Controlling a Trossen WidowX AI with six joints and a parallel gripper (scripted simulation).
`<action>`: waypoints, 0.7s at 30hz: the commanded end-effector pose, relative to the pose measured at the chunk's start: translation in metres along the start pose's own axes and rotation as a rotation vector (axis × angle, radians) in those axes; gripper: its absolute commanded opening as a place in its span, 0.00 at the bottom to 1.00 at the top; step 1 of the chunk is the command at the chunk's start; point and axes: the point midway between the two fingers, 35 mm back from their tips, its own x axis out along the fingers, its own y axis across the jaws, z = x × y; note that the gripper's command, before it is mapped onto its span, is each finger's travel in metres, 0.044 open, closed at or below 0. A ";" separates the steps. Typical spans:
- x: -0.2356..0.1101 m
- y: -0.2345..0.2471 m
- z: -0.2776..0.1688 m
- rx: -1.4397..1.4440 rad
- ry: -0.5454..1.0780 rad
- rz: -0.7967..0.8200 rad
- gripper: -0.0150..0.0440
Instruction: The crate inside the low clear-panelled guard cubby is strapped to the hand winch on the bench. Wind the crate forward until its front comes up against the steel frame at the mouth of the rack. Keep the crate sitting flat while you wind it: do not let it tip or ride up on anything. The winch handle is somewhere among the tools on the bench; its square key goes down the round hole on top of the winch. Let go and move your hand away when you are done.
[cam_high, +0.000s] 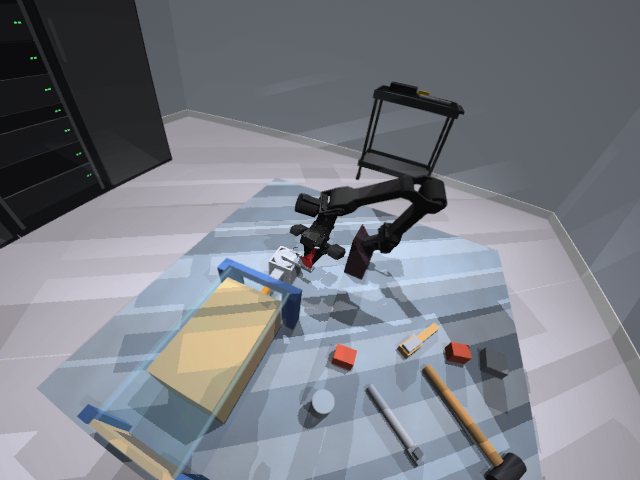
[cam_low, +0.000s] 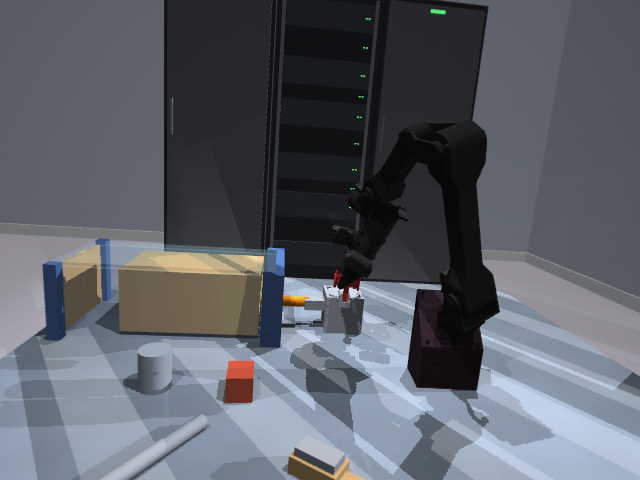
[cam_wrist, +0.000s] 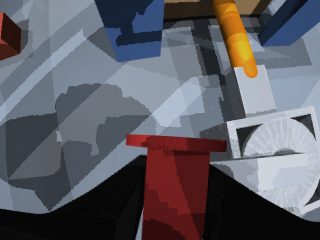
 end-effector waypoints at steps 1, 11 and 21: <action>-0.003 -0.002 -0.012 0.016 0.019 -0.011 0.25; -0.008 -0.006 -0.022 0.016 0.020 -0.012 0.25; -0.013 -0.011 -0.031 0.017 0.020 -0.013 0.25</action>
